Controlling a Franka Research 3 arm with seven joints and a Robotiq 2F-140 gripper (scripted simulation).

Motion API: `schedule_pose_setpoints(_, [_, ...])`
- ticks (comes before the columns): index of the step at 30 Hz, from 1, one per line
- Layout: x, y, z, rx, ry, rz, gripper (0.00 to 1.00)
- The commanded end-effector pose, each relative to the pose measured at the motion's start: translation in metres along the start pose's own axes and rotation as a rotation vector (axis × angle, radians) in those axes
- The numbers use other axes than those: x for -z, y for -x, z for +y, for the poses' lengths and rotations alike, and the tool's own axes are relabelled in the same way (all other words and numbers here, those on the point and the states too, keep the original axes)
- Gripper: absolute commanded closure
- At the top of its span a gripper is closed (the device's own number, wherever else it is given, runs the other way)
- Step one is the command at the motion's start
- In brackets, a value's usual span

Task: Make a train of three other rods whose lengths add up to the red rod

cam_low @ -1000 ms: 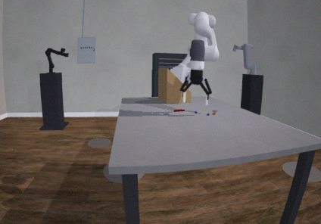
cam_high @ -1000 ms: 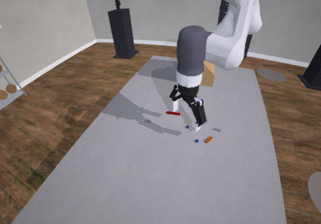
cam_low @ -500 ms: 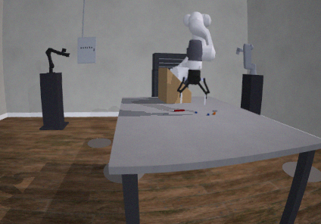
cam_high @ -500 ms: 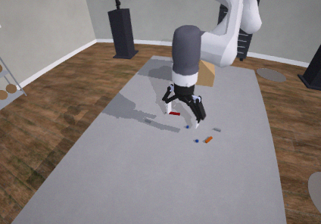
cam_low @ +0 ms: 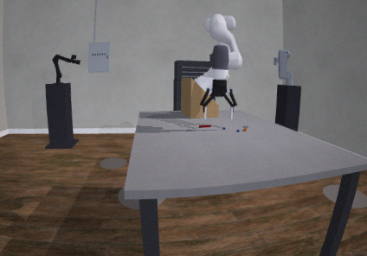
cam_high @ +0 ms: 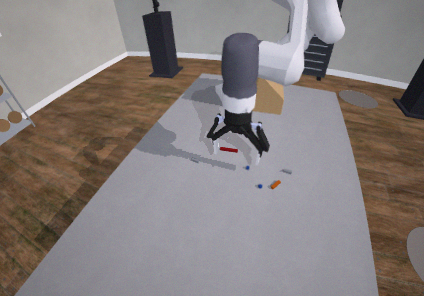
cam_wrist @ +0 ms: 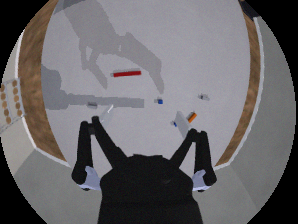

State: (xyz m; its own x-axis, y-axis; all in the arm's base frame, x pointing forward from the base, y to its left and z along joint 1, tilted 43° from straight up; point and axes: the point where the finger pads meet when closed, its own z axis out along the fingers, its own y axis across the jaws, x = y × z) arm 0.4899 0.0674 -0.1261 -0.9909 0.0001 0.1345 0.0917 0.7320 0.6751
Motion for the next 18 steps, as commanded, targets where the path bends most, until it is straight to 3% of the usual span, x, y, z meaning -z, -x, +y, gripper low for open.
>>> schedule_pose_setpoints(1, [-0.001, -0.002, -0.004, 0.167, 0.003, 0.010, 0.00])
schedule_pose_setpoints(18, [0.000, -0.001, -0.019, 0.483, 0.004, 0.005, 0.00])
